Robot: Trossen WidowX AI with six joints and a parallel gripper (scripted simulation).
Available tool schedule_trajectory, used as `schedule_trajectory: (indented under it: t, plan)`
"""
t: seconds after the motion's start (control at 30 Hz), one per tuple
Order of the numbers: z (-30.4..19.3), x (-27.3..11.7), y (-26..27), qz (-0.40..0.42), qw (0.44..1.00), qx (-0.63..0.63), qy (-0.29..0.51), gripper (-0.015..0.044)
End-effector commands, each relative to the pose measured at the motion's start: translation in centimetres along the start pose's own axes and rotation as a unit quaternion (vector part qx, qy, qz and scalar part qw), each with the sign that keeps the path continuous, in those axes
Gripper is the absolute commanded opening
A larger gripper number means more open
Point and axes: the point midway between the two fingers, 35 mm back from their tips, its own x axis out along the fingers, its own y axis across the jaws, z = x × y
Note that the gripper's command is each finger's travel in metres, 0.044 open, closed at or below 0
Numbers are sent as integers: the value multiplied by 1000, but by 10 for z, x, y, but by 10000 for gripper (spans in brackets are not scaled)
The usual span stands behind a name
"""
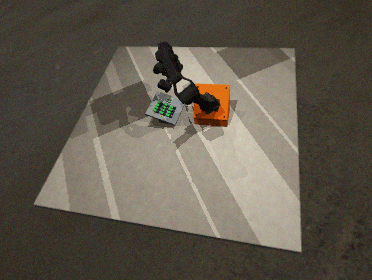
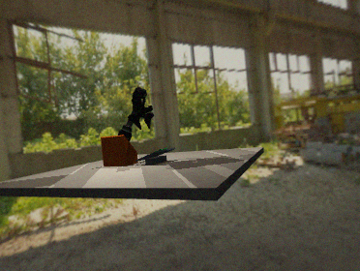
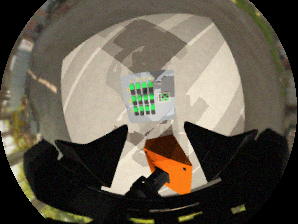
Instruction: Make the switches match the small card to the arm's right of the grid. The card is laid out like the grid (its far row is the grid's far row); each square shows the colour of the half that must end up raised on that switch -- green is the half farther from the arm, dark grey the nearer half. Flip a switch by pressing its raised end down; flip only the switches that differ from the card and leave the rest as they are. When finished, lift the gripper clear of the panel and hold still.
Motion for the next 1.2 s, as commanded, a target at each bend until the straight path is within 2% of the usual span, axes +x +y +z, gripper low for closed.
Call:
schedule_trajectory:
  t: [0.0, 0.33, 0.47, 0.63, 1.17]
  plan:
    - [1, 1, 1, -1, 1000, 0, 0, 374]
    - [51, 88, 64, -5, 1000, -29, -10, 111]
    - [52, 94, 71, -2, 999, -31, -10, 6]
    - [54, 129, 71, -1, 1000, -31, 3, 0]
    - [54, 148, 71, -1, 999, -32, 2, 0]
